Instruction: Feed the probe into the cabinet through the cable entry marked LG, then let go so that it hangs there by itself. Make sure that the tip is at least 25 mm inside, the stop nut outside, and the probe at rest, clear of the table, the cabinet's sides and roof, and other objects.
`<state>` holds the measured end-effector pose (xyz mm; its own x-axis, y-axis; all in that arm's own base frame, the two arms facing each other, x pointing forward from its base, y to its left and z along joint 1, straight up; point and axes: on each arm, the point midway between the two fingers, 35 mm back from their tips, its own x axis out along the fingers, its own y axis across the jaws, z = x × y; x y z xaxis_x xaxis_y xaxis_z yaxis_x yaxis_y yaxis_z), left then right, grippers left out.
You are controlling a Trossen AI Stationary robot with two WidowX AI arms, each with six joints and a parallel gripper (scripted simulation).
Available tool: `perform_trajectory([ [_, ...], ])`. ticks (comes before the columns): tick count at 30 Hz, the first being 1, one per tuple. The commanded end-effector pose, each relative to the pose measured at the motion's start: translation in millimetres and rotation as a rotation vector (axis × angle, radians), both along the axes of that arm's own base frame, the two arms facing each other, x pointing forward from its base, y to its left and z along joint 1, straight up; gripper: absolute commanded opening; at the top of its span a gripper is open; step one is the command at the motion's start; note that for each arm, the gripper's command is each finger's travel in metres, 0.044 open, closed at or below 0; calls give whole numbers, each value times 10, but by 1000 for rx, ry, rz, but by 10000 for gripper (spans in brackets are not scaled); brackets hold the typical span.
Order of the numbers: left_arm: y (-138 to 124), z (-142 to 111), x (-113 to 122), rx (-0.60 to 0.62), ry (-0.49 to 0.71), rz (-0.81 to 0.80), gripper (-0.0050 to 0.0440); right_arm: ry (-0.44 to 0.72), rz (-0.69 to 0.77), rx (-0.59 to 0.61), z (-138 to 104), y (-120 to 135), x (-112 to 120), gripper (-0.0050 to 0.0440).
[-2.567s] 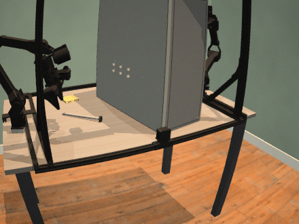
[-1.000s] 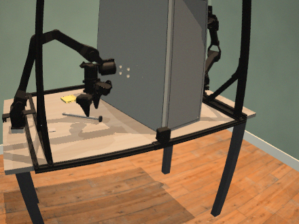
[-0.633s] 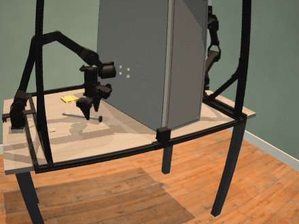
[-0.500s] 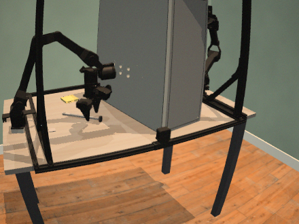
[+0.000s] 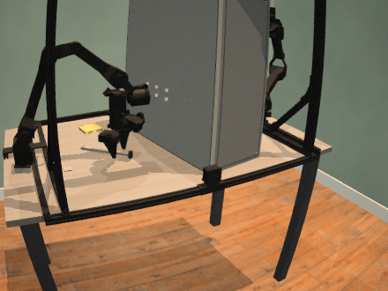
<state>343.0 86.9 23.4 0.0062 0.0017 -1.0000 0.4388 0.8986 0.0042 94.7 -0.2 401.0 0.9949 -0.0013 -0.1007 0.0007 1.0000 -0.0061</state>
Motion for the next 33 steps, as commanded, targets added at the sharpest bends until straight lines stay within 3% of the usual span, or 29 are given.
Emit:
perform_trajectory([
  [1,1,2,2,0,-1,0,296,-1,1,6,5,2,-3,440],
  [9,1,2,2,0,-1,0,104,-1,1,6,5,2,-3,440],
  [12,1,2,2,0,-1,0,104,-1,1,6,5,2,-3,440],
  [24,1,2,2,0,-1,0,24,-1,1,6,5,2,-3,440],
  [25,0,15,-1,0,-1,0,0,-1,1,6,5,2,-3,440],
  [29,-6,116,-23,0,0,0,0,-1,1,6,5,2,-3,440],
  [33,-27,422,-109,0,2,-1,0,-1,1,6,5,2,-3,440],
])
